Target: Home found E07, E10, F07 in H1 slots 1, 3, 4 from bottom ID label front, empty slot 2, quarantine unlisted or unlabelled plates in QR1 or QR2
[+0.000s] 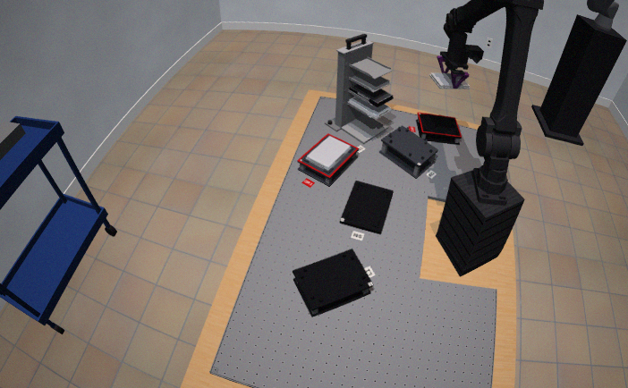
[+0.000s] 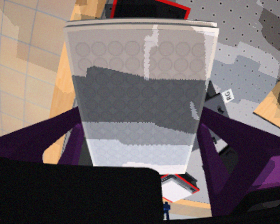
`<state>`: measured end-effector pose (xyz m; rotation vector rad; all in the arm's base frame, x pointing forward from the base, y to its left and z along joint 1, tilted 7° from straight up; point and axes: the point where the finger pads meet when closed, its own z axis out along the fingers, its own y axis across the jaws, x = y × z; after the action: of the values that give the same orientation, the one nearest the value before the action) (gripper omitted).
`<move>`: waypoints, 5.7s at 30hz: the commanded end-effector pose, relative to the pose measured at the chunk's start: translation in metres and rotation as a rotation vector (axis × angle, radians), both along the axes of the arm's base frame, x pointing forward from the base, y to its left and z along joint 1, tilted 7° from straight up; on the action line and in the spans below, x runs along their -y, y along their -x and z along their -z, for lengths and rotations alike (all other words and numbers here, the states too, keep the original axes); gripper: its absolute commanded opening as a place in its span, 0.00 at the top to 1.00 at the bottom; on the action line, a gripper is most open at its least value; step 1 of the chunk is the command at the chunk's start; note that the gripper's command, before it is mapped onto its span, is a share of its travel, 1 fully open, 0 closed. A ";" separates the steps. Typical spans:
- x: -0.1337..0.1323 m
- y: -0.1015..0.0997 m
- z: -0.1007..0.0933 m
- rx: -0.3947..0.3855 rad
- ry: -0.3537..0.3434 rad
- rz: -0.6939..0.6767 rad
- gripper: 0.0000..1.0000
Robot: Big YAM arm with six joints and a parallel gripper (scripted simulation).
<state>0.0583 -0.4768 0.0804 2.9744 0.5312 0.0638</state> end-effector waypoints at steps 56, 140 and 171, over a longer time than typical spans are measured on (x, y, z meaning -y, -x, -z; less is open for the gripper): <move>0.013 -0.012 0.111 0.030 -0.012 0.262 0.14; 0.037 -0.019 0.147 0.038 0.021 0.259 0.14; 0.039 -0.020 0.166 0.037 0.020 0.260 0.14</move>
<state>0.0712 -0.4960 -0.0907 3.0272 0.1422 0.0904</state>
